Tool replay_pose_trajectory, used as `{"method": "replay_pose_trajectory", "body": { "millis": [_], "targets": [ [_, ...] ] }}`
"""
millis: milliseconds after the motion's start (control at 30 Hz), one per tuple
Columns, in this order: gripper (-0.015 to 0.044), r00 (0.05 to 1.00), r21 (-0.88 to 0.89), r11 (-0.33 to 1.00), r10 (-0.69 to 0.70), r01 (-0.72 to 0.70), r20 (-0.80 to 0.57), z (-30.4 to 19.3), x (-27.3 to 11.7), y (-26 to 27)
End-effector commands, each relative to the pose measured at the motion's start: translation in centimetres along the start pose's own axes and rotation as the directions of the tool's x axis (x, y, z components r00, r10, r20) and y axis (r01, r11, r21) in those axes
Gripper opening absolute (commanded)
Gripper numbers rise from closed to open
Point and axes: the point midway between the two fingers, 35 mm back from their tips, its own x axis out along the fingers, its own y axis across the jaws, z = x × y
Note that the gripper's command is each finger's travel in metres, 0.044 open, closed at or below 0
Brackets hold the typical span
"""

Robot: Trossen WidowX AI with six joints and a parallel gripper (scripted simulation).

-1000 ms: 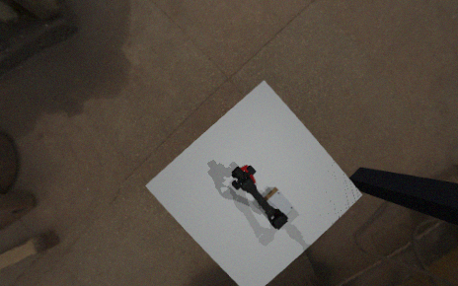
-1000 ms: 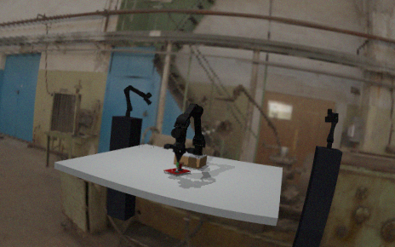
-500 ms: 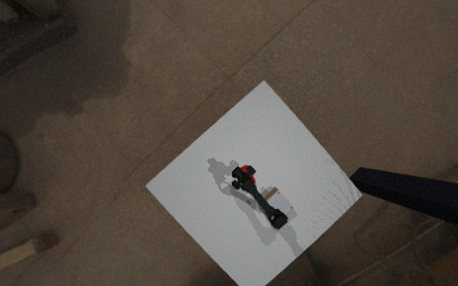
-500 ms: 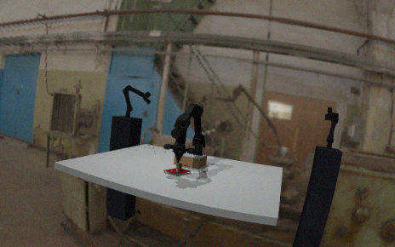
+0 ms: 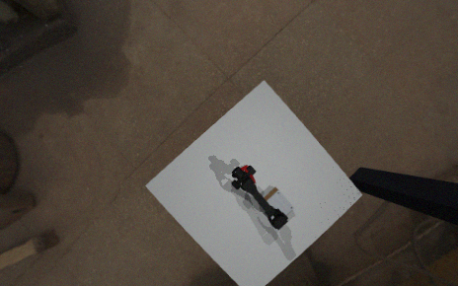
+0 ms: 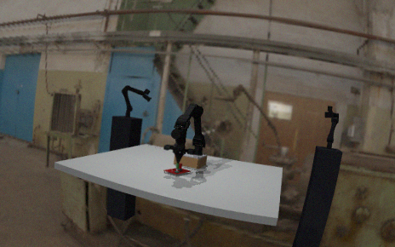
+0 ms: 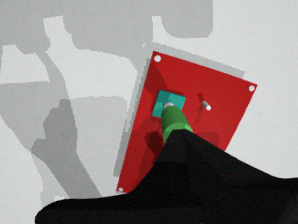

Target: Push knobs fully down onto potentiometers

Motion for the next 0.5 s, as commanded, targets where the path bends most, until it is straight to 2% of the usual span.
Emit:
{"method": "replay_pose_trajectory", "body": {
  "millis": [0, 467],
  "targets": [
    [0.0, 1.0, -0.006, 1.0, 0.002, -0.002, -0.009, 0.11, 1.64, 0.03],
    [0.0, 1.0, -0.006, 1.0, 0.002, -0.002, -0.009, 0.11, 2.15, 0.04]
  ]
}}
